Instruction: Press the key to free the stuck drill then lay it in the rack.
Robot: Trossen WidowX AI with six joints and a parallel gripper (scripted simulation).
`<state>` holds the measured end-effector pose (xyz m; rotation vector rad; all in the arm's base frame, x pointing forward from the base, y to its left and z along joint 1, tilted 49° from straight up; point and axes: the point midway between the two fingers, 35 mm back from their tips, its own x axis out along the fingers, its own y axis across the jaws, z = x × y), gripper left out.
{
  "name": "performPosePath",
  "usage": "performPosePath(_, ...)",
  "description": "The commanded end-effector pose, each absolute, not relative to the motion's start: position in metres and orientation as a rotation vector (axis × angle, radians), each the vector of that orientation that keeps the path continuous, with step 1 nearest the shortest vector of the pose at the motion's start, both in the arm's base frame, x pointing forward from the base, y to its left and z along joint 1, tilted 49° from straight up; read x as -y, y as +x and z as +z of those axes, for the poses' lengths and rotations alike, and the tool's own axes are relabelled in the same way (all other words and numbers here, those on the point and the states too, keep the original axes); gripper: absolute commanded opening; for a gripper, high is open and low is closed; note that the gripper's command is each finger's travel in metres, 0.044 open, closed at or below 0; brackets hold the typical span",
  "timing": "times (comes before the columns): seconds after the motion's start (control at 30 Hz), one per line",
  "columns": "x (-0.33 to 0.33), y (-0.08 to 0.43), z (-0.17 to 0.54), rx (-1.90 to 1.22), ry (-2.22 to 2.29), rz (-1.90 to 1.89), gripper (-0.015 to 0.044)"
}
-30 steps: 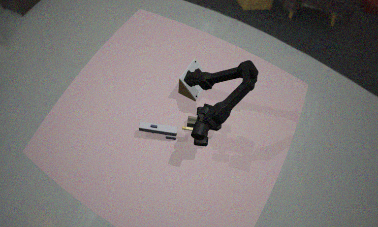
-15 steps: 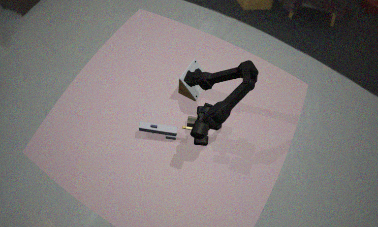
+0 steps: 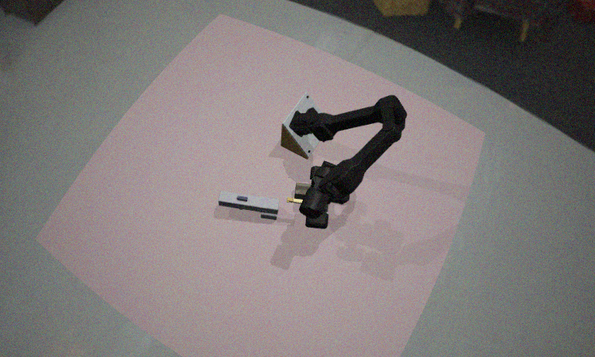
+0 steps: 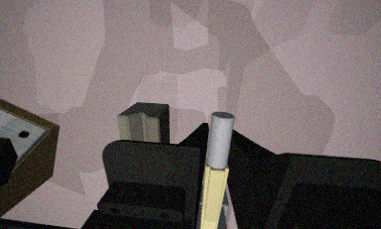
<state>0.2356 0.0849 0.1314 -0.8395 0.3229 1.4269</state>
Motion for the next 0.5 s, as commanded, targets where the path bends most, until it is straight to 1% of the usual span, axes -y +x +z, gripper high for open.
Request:
performPosePath(0.0,-0.084,0.237,0.134,-0.317,-0.843,1.425,0.0)
performPosePath(0.47,-0.085,0.213,0.128,-0.318,-0.842,1.425,0.0)
